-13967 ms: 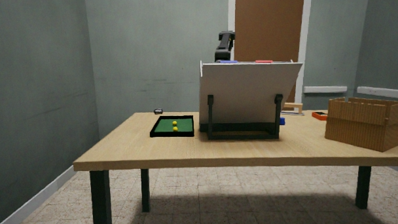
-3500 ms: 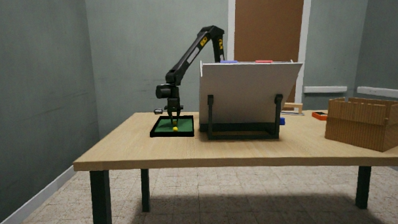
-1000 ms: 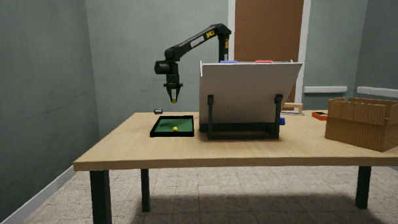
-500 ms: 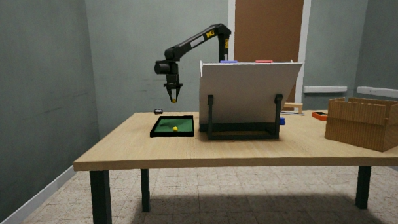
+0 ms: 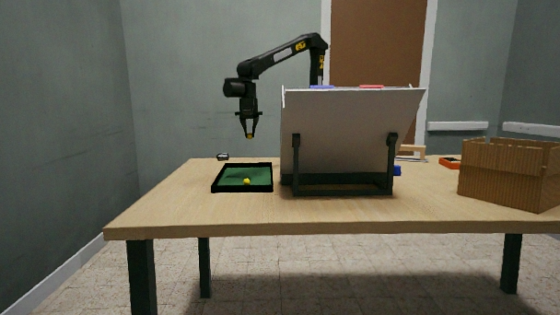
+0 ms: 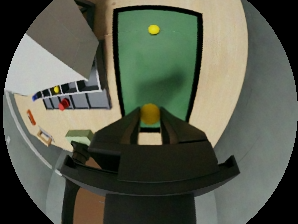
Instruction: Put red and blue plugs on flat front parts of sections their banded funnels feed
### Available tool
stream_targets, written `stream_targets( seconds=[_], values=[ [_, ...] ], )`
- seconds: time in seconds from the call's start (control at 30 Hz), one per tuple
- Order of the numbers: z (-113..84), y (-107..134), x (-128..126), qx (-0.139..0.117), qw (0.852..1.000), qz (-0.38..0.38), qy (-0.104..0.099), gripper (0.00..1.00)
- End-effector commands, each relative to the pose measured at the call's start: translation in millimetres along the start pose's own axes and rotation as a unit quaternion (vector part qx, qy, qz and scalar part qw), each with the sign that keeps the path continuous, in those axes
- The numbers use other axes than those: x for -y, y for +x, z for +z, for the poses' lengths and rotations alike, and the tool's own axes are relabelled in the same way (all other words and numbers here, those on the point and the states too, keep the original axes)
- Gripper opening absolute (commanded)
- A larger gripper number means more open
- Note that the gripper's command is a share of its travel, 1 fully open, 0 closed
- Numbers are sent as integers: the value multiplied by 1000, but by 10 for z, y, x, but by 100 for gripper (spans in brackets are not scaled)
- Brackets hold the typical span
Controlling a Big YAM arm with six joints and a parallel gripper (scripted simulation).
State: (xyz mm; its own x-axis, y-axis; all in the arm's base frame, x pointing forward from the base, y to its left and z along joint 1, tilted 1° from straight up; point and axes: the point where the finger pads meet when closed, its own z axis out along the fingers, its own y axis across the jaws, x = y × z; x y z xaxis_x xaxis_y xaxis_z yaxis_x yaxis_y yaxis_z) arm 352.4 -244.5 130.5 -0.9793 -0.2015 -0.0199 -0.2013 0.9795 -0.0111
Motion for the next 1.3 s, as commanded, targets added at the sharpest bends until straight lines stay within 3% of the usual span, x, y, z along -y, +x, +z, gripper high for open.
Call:
stream_targets(
  seconds=[0.0, 0.13, 0.57, 0.63, 0.67, 0.73, 0.8, 0.97, 1.03, 1.27],
  values=[
    [-421, -235, -75, 26, 999, 1, 21, 0],
    [-517, -277, -176, 30, 999, 1, 21, 0],
    [-1252, -596, -1003, 59, 998, 1, 18, 0],
    [-1252, -596, -1003, 59, 998, 1, 18, 0],
    [-1180, -654, -1049, 47, 999, 1, 9, 0],
    [-1299, -708, -1182, 52, 999, 1, 9, 0],
    [-1544, -720, -1333, 71, 997, 1, 15, 0],
    [-1814, -831, -1636, 82, 997, 1, 14, 0],
    [-1787, -926, -1729, 71, 997, 1, 7, 0],
    [-2002, -1023, -1974, 79, 997, 1, 6, 0]
  ],
)
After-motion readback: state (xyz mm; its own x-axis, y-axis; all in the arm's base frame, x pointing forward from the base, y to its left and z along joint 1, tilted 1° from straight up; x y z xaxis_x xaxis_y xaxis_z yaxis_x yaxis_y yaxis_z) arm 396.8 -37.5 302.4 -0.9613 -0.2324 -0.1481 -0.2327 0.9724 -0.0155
